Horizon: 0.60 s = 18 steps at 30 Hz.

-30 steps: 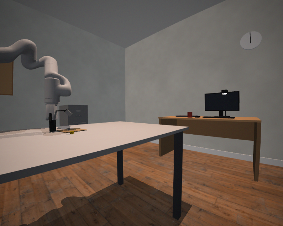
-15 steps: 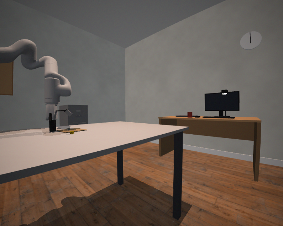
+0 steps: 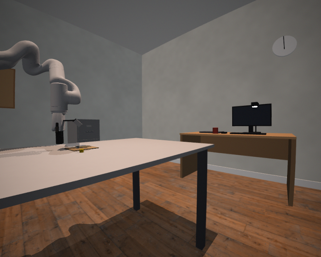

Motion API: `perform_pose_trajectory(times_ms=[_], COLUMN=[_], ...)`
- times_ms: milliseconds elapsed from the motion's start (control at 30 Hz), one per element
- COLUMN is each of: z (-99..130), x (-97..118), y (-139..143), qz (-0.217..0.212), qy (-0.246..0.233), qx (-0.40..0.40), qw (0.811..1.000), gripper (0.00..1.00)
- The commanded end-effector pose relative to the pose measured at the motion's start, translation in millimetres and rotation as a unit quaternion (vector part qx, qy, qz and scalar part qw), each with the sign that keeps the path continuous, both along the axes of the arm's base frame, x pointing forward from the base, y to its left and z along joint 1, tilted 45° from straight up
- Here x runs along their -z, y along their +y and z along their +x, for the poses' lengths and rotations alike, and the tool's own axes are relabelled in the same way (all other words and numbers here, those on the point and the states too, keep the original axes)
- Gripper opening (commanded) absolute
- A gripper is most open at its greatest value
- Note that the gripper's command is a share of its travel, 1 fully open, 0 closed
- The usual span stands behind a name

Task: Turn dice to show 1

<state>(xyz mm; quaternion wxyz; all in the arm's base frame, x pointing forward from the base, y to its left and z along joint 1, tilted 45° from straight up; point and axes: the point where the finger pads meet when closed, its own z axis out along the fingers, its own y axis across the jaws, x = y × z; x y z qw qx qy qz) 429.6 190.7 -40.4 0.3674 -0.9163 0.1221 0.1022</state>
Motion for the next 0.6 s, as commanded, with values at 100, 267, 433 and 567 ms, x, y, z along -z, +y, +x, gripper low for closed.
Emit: perform_pose_trajectory(times_ms=[100,267,433,567], z=[5.3,7.1,7.2,7.2], x=[-35.5,-48.6,-49.7,-49.7], y=[-34.3,-47.3,-48.3,-48.3], qz=[0.0,0.0,0.0,0.0], qy=[0.0,0.0,0.0,0.0], qx=[0.0,0.0,0.0,0.0], qw=[1.0,1.0,1.0,1.0], gripper=[0.11,0.11,0.11,0.11])
